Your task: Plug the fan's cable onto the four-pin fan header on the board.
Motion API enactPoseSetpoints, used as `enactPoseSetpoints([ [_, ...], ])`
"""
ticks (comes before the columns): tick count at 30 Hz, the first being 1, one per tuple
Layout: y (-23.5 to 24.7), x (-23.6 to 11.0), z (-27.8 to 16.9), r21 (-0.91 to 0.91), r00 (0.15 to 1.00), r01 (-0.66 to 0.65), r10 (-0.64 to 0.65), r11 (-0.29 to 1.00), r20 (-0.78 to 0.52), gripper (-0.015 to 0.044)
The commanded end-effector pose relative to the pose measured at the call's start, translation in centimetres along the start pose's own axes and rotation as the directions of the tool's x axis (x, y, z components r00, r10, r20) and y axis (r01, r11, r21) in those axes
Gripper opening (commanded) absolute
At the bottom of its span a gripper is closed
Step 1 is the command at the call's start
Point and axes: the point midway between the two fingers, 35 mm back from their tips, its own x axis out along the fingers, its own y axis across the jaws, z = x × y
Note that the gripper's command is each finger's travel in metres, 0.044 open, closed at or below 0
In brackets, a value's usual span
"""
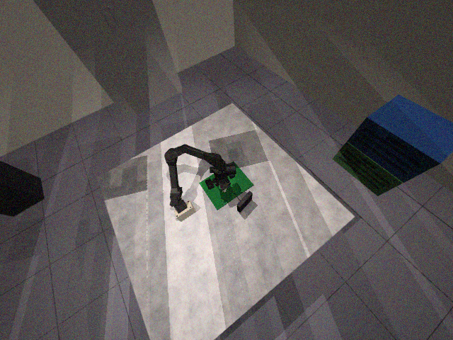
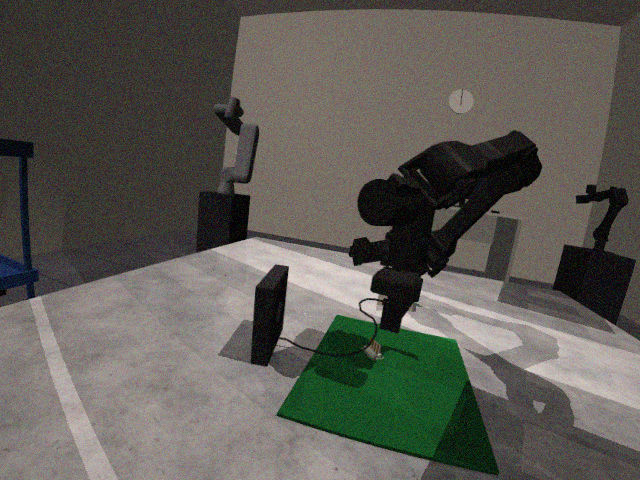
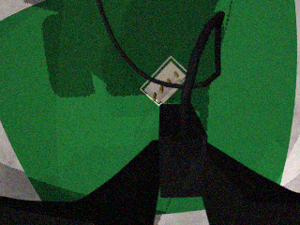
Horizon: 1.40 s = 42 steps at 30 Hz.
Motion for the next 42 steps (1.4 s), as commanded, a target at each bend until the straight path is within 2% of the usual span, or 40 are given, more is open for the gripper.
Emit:
enactPoseSetpoints([
  [1, 0.2, -0.1, 0.4, 0.118, 1.000, -0.004, 0.003, 0.993, 0.004, 0.0000],
  [10, 0.4, 0.0, 1.3, 0.415, 1.000, -0.004, 0.003, 0.910, 0.004, 0.0000],
  [21, 0.5, 0.1, 2.4, 0.699, 1.000, -0.004, 0.003, 0.715, 0.003, 0.0000],
  [42, 1.0, -0.1, 2.1, 0.711, 1.000, -0.004, 0.003, 0.703, 0.003, 0.0000],
])
